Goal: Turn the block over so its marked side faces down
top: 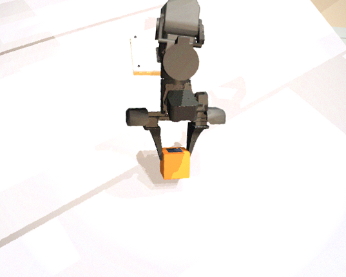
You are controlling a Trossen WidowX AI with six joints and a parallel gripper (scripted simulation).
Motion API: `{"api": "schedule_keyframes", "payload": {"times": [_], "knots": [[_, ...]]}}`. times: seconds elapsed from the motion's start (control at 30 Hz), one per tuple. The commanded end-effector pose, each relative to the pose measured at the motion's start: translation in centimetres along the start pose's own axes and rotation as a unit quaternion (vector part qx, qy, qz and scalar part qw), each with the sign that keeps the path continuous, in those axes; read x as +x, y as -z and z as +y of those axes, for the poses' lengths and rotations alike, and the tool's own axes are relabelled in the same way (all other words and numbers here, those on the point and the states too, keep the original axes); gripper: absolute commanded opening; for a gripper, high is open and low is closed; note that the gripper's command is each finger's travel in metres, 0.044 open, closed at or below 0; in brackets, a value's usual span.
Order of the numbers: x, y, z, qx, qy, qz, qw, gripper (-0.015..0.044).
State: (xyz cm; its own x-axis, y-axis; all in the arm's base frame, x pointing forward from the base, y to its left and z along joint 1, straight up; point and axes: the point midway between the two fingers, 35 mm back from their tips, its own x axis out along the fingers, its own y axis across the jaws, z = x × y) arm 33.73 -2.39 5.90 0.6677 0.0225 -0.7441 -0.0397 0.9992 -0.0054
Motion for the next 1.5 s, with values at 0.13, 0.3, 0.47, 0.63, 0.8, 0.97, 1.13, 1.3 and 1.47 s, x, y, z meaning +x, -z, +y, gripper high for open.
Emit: {"api": "schedule_keyframes", "payload": {"times": [0.13, 0.3, 0.47, 0.63, 0.8, 0.97, 1.13, 1.3, 1.47], "knots": [[0.9, 0.7, 0.0, 0.004, -0.003, -0.055, 0.998, 0.0], [0.9, 1.1, 0.0, 0.003, -0.003, -0.094, 0.996, 0.0], [0.6, 1.5, 0.1, 0.002, -0.003, -0.133, 0.991, 0.0], [0.1, 1.9, 0.2, 0.001, -0.003, -0.166, 0.986, 0.0], [-0.2, 1.8, 0.2, 0.001, -0.003, -0.183, 0.983, 0.0], [-0.2, 1.8, 0.2, 0.001, -0.003, -0.184, 0.983, 0.0], [-0.2, 1.8, 0.2, 0.001, -0.003, -0.184, 0.983, 0.0], [-0.2, 1.8, 0.2, 0.001, -0.003, -0.184, 0.983, 0.0053], [-0.2, 1.8, 0.2, 0.001, -0.003, -0.184, 0.983, 0.0184]]}}
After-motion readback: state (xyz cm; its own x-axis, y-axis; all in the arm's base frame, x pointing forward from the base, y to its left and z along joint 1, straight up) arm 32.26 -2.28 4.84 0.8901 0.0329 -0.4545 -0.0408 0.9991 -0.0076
